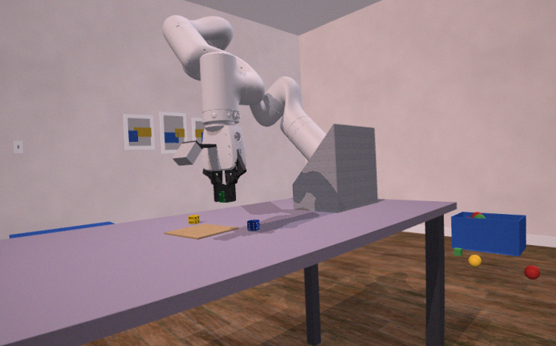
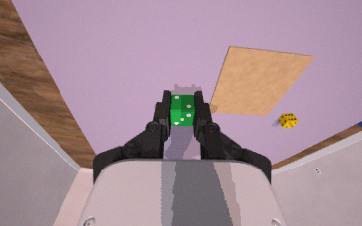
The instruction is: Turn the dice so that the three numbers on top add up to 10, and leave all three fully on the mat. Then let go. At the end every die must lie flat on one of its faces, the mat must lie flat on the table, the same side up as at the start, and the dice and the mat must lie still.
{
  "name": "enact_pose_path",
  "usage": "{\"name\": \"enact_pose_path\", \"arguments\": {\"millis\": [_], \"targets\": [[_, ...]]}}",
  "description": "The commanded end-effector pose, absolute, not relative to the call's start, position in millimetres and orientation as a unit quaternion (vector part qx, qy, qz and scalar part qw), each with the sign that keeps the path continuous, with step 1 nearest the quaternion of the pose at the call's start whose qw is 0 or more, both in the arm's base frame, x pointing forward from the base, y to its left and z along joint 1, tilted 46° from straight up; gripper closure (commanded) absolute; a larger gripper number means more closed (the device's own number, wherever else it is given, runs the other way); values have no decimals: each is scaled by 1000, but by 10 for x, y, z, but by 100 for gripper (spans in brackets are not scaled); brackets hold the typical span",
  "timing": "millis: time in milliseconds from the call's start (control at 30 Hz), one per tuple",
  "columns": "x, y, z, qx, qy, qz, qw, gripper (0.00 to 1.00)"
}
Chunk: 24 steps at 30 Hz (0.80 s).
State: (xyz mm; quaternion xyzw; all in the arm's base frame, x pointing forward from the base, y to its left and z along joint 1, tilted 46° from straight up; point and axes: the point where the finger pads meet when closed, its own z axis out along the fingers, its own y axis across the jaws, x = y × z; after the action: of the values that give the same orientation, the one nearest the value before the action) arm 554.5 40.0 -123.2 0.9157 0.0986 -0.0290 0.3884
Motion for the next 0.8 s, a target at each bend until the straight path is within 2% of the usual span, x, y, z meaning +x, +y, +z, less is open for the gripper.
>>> {"name": "enact_pose_path", "arguments": {"millis": [0, 767], "targets": [[5555, 403, -1226, 915, 103, -20, 388, 79], [5507, 393, -1227, 891, 197, 211, 349, 79]]}}
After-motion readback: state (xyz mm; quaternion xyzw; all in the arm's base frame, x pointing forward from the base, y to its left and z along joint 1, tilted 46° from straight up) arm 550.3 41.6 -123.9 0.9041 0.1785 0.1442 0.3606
